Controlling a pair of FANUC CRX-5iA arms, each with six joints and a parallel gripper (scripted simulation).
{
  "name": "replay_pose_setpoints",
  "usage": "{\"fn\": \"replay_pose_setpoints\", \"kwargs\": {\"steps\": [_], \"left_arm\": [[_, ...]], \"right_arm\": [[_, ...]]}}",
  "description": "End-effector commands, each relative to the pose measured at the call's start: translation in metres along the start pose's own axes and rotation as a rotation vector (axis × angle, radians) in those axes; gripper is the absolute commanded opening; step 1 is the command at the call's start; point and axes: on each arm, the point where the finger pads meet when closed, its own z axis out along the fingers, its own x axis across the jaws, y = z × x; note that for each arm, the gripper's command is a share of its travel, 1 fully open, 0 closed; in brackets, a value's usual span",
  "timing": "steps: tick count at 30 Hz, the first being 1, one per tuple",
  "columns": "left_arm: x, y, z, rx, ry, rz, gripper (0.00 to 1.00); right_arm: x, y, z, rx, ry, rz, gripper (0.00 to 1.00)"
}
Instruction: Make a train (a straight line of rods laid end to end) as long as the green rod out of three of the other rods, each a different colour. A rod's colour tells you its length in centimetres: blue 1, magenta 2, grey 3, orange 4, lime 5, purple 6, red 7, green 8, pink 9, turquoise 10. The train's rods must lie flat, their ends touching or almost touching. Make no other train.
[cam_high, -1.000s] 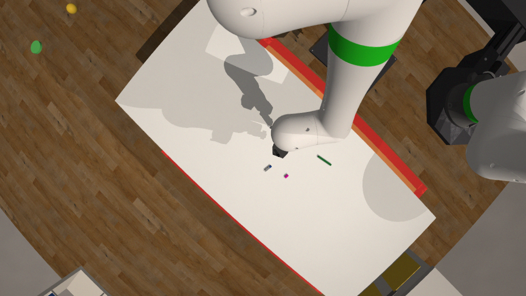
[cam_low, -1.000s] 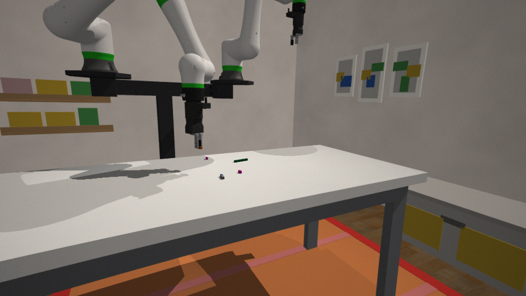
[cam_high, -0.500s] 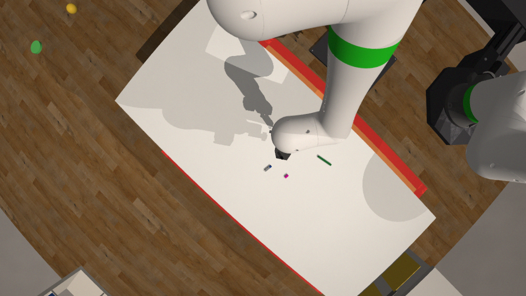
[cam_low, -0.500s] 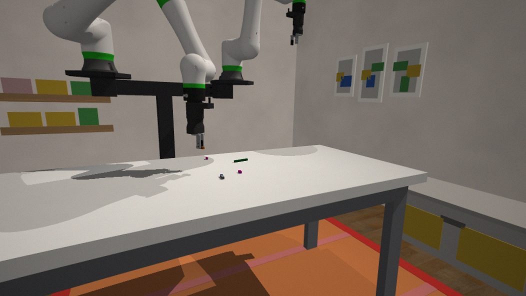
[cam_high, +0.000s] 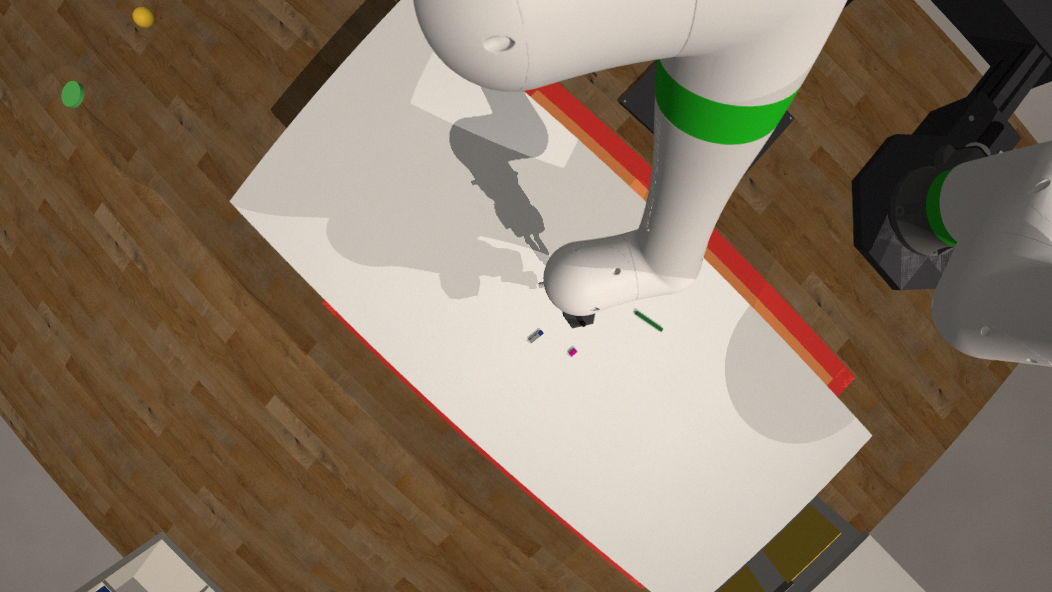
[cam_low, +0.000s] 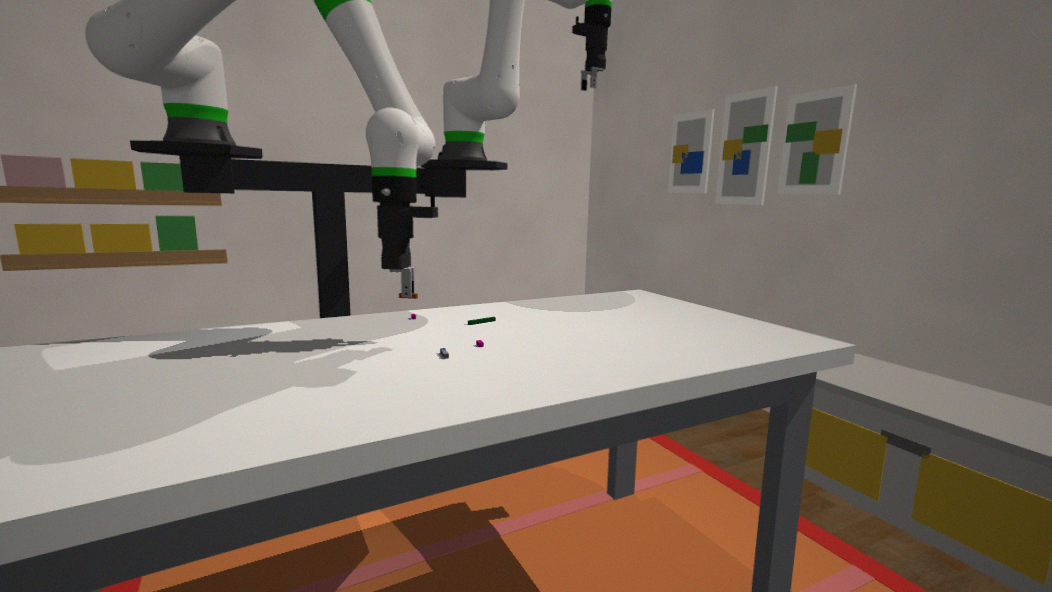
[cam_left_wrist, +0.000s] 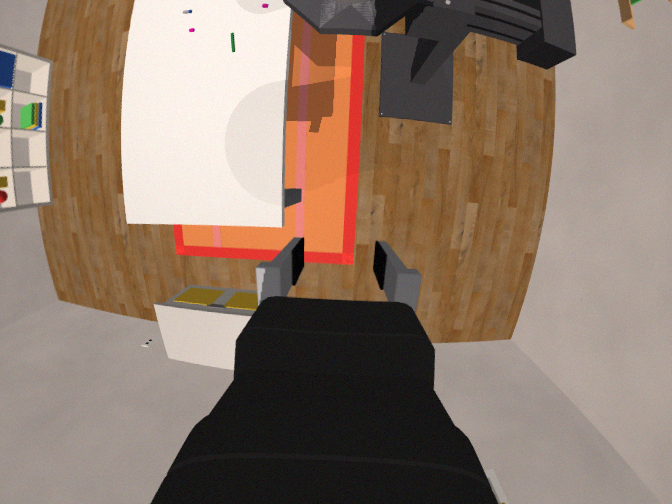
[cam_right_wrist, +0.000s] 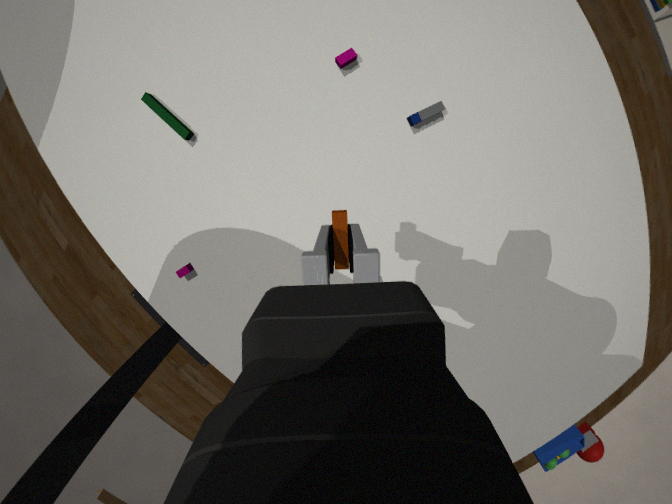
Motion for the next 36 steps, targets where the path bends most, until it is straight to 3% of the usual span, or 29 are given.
{"fn": "replay_pose_setpoints", "kwargs": {"steps": [1, 36], "left_arm": [[0.000, 0.000, -0.001, -0.002, 0.000, 0.000, 1.00], [0.000, 0.000, -0.001, -0.002, 0.000, 0.000, 1.00]], "right_arm": [[-0.001, -0.006, 0.000, 0.000, -0.024, -0.166, 0.24], [-0.001, -0.024, 0.002, 0.011, -0.022, -1.121, 0.24]]}}
